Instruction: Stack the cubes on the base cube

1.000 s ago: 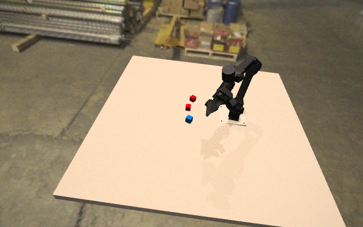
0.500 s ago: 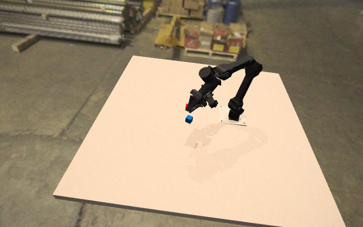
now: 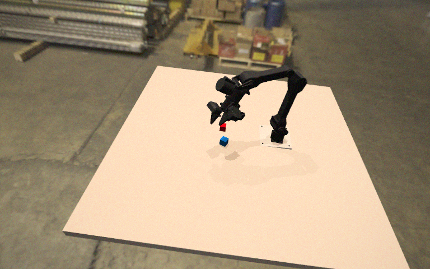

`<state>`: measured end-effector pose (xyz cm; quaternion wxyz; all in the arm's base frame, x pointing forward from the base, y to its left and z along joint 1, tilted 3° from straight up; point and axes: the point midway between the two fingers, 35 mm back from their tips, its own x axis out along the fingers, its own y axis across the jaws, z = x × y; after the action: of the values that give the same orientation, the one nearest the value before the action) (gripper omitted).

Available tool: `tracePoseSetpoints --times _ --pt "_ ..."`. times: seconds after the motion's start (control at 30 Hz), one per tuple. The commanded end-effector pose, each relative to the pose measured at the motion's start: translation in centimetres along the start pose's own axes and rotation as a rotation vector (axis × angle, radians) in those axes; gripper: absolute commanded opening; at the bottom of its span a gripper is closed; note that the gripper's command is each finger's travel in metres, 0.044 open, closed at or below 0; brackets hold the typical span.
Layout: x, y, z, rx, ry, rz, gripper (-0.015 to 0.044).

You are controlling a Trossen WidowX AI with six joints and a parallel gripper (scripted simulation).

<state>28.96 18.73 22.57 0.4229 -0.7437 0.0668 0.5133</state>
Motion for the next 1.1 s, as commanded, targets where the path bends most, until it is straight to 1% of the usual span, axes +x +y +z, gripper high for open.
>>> tracePoseSetpoints --times 0.0,0.3,0.6,0.9,1.07 --pt "0.6 2.2 -3.0 0.128 0.033 0.118 0.0265" --pt "0.4 7.2 -7.8 0.376 0.079 0.327 0.0265" --pt "-1.0 12.3 -11.2 0.632 0.104 0.521 0.0265" --pt "-1.0 12.8 -11.4 0.652 0.106 0.535 0.0265" --pt "1.6 14.2 -11.3 0.652 0.106 0.535 0.0265"
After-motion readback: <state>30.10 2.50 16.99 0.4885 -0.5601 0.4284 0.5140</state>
